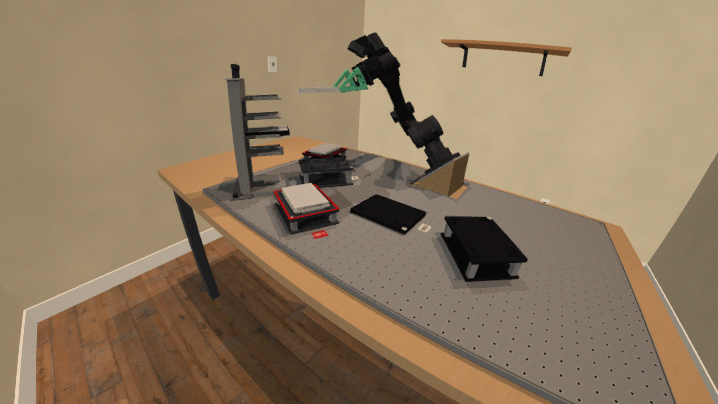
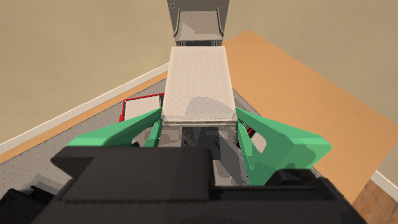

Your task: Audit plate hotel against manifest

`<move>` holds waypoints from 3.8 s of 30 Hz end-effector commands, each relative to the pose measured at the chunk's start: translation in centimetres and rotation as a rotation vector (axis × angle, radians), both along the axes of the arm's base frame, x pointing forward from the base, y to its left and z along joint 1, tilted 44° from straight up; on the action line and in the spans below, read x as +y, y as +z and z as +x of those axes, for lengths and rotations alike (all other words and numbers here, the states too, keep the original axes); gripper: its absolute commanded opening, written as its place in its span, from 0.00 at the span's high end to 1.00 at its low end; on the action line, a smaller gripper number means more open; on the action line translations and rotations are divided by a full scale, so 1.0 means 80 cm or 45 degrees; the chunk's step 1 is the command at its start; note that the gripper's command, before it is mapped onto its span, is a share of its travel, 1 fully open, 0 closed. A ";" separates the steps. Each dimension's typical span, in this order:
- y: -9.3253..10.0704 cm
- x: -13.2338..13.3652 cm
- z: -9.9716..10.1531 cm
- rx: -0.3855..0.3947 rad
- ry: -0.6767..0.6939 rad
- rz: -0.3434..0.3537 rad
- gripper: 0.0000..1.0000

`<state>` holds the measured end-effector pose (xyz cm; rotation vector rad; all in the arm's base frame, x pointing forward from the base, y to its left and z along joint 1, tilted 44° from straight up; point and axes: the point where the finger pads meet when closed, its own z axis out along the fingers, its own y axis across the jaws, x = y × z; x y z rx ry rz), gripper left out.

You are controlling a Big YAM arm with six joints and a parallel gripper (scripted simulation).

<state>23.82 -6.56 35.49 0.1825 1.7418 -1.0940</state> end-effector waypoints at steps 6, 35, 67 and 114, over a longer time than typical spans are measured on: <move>0.016 -0.005 0.009 -0.008 -0.012 -0.008 0.14; 0.037 -0.021 0.036 -0.026 -0.011 -0.008 0.14; 0.063 -0.038 0.064 -0.054 -0.011 -0.009 0.14; 0.059 -0.050 0.082 -0.038 -0.011 -0.015 0.14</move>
